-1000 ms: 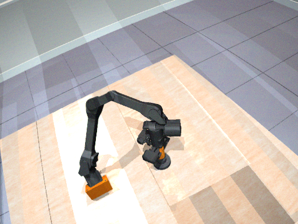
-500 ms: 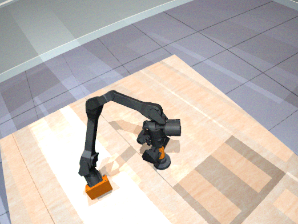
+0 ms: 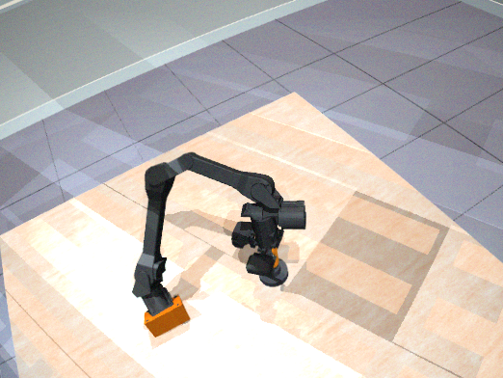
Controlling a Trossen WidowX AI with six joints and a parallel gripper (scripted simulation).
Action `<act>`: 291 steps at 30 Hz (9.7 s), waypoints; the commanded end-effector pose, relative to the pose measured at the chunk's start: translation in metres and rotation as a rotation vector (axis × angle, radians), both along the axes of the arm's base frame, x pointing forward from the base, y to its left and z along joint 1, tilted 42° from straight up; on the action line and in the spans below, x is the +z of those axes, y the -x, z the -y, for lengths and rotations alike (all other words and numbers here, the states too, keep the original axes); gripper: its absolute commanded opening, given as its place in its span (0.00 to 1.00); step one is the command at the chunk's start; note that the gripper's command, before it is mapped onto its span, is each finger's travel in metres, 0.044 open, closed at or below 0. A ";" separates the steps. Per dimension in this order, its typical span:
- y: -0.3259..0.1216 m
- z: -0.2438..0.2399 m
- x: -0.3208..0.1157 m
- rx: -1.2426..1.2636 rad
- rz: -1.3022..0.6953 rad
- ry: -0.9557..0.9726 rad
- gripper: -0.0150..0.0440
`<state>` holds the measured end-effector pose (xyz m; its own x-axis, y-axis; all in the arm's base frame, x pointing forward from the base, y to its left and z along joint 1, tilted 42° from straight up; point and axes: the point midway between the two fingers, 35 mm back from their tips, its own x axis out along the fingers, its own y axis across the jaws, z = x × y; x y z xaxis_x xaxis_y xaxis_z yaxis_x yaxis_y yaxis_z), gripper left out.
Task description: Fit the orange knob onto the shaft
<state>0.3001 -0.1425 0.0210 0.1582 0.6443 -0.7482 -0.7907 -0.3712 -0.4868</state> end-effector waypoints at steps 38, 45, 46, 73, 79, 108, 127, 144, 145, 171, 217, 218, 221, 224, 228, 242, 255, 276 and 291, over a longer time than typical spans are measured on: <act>0.001 0.003 0.000 -0.547 -0.465 -0.115 0.25; 0.002 0.002 -0.001 -0.897 -0.767 -0.190 0.25; 0.002 0.002 -0.001 -0.943 -0.806 -0.200 0.25; 0.000 0.000 0.002 -1.878 -1.612 -0.401 0.25; 0.002 0.000 0.000 -1.878 -1.612 -0.401 0.25; 0.001 0.002 0.002 -2.035 -1.747 -0.435 0.25; 0.001 -0.001 0.001 -2.034 -1.748 -0.435 0.25; 0.003 0.001 0.002 -2.054 -1.764 -0.439 0.25; 0.003 0.001 0.003 -2.075 -1.782 -0.443 0.25; 0.003 0.000 0.002 -2.191 -1.883 -0.468 0.25; 0.003 0.002 0.002 -2.354 -2.024 -0.504 0.25; 0.003 0.002 0.002 -2.366 -2.034 -0.506 0.25; 0.002 0.002 0.002 -2.440 -2.098 -0.522 0.25; 0.002 0.003 0.001 -2.504 -2.153 -0.536 0.25; 0.002 0.002 0.001 -2.504 -2.153 -0.536 0.25; 0.001 -0.002 0.001 -2.503 -2.153 -0.536 0.25; -0.002 -0.009 -0.010 -2.500 -2.151 -0.536 0.25; -0.001 -0.013 -0.013 -2.499 -2.156 -0.521 0.61; -0.001 -0.011 -0.011 -2.499 -2.155 -0.521 1.00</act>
<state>0.3015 -0.1293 0.0081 0.1533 0.6475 -0.7465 0.8934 0.2320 0.3847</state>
